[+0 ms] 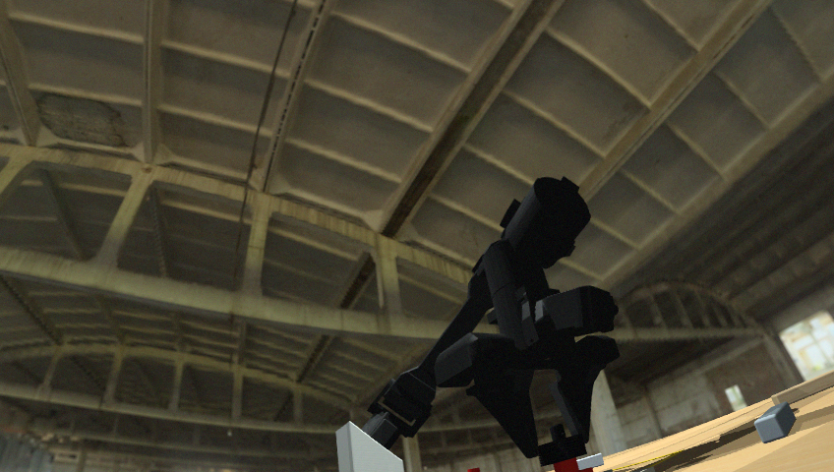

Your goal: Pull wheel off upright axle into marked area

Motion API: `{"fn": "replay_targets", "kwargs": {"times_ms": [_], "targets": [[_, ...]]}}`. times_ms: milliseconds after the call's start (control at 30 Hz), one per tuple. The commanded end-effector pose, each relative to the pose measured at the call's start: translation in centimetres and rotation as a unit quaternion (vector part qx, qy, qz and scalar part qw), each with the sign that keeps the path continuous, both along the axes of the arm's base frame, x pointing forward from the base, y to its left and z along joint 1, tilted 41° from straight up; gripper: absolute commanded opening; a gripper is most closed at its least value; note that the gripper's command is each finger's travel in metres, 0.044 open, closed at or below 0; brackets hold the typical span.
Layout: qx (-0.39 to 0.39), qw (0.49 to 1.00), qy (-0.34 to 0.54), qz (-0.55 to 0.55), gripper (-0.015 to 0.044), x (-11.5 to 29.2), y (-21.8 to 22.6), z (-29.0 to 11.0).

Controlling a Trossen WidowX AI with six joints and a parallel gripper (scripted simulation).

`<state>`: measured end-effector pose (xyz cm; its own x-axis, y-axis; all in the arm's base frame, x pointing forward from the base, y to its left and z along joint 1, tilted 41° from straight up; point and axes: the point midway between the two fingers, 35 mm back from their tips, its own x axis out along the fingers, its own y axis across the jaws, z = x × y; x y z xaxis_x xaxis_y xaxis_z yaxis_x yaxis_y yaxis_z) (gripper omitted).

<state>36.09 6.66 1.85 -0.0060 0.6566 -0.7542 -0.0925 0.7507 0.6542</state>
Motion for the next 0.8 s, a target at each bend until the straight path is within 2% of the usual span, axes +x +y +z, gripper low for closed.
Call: {"fn": "replay_targets", "kwargs": {"times_ms": [0,100,400,600,767], "targets": [[0.002,1.0,-0.002,-0.006,0.03,0.06,0.27,-0.37],[0.0,1.0,0.001,0.001,0.0221,-0.08,0.22,-0.18],[0.0,1.0,0.001,0.001,0.0161,-0.08,0.22,-0.18],[0.0,1.0,0.001,0.0,0.0004,-0.07,0.14,-0.1],[0.0,1.0,0.001,0.0,0.0,-0.06,0.03,0.02]]}}
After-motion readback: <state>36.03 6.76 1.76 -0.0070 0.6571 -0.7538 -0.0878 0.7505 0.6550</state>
